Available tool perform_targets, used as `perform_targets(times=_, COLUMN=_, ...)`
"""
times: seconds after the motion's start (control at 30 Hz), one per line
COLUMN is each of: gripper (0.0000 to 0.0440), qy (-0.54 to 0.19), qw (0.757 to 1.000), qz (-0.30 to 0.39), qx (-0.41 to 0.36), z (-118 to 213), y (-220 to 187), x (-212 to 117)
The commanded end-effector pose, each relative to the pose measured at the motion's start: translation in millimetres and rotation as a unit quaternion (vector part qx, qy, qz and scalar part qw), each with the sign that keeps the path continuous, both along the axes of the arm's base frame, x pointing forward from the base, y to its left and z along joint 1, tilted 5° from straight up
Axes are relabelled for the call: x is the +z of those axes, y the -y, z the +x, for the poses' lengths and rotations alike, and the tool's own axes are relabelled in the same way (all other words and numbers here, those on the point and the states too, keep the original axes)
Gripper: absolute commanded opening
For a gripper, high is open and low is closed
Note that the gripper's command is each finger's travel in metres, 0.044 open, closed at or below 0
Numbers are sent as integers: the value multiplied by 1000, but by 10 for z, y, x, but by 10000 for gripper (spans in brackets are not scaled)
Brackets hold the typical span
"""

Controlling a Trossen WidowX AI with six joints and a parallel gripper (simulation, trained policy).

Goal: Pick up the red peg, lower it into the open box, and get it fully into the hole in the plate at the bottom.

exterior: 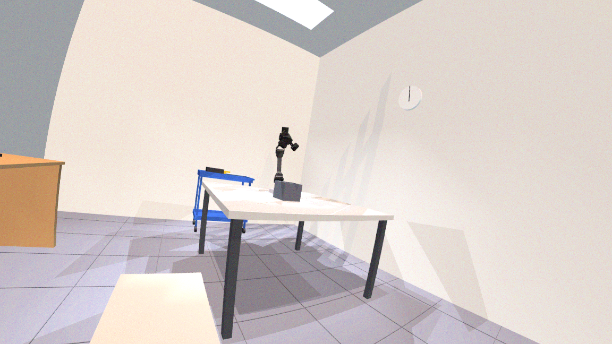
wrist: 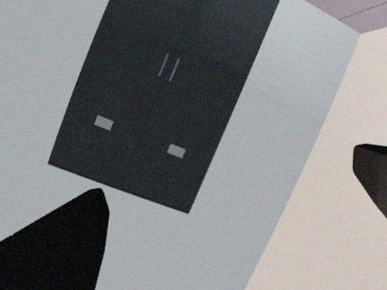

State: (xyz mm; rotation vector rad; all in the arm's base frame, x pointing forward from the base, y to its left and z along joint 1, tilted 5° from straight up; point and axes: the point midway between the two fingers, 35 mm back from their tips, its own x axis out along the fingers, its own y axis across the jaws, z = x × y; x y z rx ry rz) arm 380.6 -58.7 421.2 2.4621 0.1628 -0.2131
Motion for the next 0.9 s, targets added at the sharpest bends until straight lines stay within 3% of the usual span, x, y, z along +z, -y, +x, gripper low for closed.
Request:
perform_targets(times=0.0, gripper=431, qy=-26, qw=999, qz=10, qx=18, z=-32, y=-167, x=-150)
perform_targets(times=0.43, gripper=424, qy=-147, qw=980, qz=27, qx=129, z=-339, y=-1000, x=-803)
perform_targets(times=0.87, gripper=415, qy=-275, qw=931, qz=-3, qx=241, z=-855, y=-1675, x=-1478)
